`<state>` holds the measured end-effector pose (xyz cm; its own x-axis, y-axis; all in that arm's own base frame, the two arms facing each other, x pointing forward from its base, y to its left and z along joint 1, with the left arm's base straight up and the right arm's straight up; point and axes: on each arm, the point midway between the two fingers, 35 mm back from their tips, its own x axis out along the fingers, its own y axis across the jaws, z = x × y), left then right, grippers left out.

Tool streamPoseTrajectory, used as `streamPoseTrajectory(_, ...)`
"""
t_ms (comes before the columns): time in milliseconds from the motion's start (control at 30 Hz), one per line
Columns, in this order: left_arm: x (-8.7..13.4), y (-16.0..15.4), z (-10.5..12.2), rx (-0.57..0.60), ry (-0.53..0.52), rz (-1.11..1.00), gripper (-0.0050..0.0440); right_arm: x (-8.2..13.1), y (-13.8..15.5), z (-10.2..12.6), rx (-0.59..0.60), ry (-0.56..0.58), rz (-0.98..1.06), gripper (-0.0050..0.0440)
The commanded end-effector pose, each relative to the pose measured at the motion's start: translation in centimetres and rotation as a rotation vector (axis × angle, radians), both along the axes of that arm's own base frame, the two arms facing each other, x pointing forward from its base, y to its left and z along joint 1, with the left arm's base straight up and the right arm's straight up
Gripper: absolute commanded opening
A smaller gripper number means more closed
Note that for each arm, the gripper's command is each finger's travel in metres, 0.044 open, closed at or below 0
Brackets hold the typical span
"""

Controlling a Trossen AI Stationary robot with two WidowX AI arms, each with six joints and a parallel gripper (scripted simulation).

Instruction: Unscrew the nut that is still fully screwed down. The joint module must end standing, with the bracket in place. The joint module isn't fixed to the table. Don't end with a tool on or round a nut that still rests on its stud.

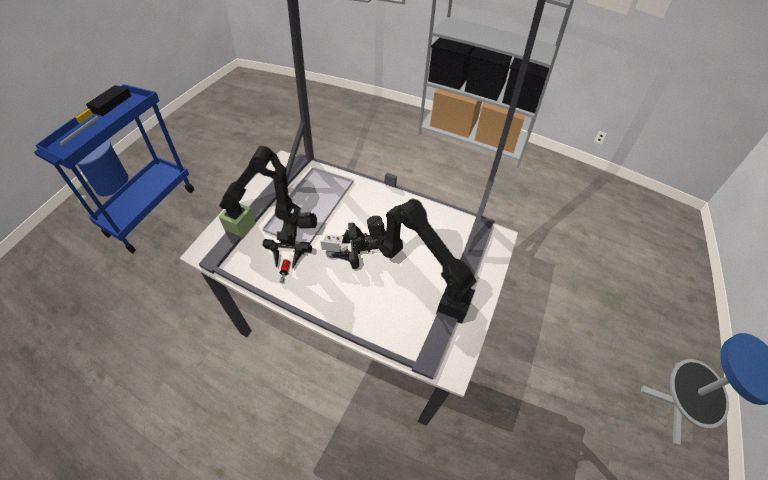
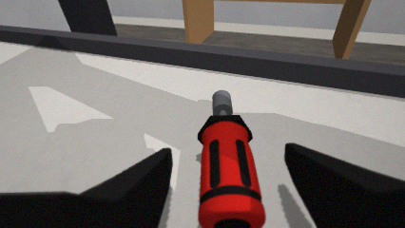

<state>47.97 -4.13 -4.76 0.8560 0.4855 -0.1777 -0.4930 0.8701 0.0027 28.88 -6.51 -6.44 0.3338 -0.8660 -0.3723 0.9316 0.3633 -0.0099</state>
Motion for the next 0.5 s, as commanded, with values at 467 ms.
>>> streamPoseTrajectory(467,0.7,-0.1,1.5,-0.01,-0.037,0.002,0.0245,0.2,1.7,2.1,0.011,-0.041,-0.01,0.03)
